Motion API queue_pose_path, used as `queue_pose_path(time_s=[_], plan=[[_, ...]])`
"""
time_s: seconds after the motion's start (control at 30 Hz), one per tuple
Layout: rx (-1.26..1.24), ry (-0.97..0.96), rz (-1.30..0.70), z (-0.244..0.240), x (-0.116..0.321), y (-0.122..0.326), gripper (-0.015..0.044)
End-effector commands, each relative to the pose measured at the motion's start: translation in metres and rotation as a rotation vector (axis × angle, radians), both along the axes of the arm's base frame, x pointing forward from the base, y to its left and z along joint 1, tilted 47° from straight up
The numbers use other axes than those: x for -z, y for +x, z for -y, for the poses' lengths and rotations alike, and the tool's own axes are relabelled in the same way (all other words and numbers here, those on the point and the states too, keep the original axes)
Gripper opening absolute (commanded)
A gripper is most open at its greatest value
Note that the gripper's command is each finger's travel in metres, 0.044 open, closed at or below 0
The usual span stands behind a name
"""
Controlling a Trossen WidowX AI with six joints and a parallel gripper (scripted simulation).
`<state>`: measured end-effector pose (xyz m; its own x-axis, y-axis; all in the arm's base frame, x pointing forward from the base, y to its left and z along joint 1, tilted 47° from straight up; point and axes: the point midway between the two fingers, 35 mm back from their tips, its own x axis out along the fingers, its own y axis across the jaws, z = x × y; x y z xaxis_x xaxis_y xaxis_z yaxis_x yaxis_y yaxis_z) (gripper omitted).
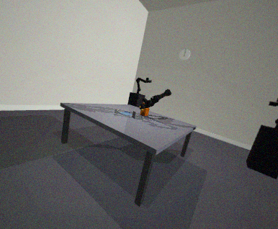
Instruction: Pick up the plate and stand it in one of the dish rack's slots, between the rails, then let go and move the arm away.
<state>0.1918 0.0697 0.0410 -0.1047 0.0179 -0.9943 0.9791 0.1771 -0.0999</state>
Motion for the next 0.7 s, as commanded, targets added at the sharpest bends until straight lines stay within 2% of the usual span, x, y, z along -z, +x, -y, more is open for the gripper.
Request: queue_pose_path(time_s=[0.0, 0.67], plan=[[-0.044, -0.06, 0.062, -0.001, 0.003, 0.002, 0.0], [-0.252, -0.303, 0.399, -0.017, 0.012, 0.014, 0.0]])
